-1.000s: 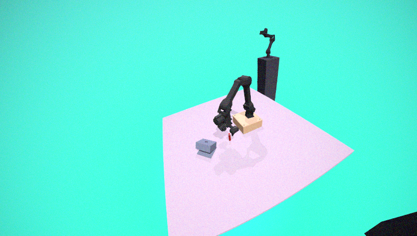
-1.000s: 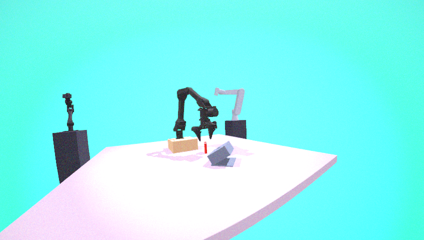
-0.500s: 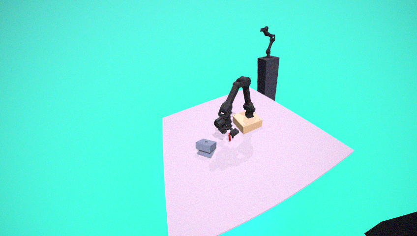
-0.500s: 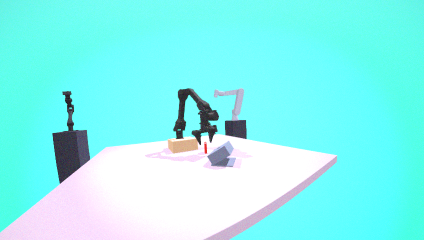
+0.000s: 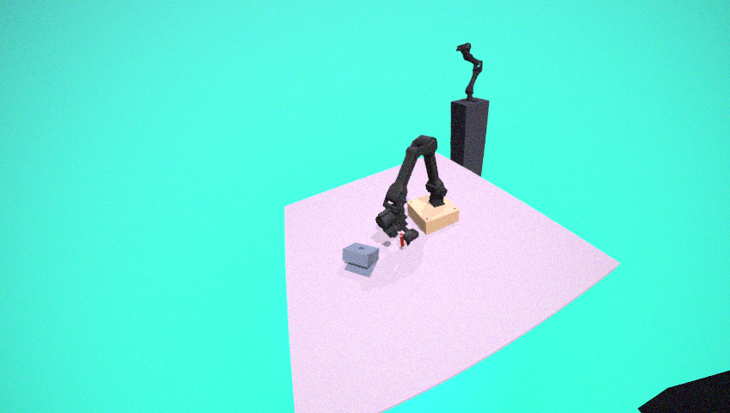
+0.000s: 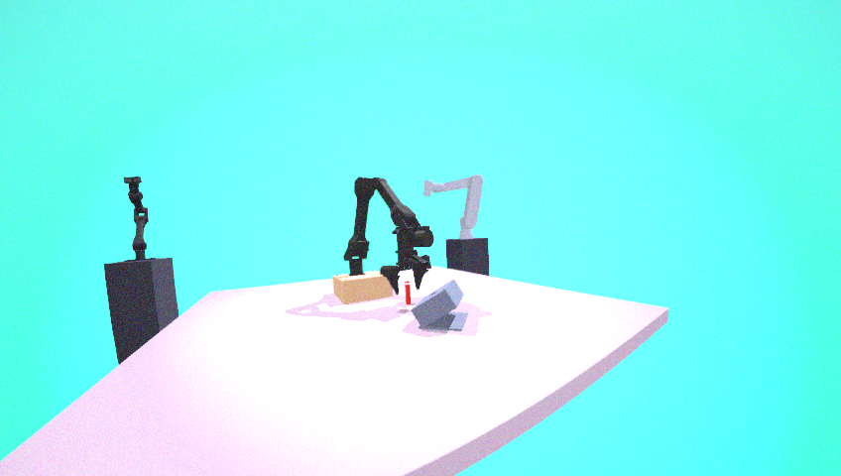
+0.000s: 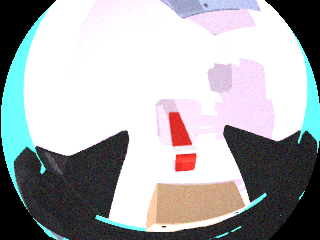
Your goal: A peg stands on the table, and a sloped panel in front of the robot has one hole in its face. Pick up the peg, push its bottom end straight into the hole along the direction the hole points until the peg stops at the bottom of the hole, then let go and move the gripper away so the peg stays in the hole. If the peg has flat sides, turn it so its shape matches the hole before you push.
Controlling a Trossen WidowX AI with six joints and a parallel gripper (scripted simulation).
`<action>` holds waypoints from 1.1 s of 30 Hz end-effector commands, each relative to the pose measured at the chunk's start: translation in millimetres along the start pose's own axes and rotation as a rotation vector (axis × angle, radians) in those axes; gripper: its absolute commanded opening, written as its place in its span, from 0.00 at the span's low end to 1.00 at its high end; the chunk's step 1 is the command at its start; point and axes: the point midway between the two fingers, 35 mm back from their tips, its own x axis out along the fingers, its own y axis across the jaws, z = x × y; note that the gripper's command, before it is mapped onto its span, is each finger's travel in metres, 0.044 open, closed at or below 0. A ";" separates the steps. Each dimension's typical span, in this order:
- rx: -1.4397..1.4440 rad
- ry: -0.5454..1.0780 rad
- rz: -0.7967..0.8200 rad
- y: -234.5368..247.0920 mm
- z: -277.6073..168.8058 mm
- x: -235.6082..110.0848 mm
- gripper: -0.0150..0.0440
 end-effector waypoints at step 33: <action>0.001 0.000 0.001 0.0 1.9 -31.4 0.25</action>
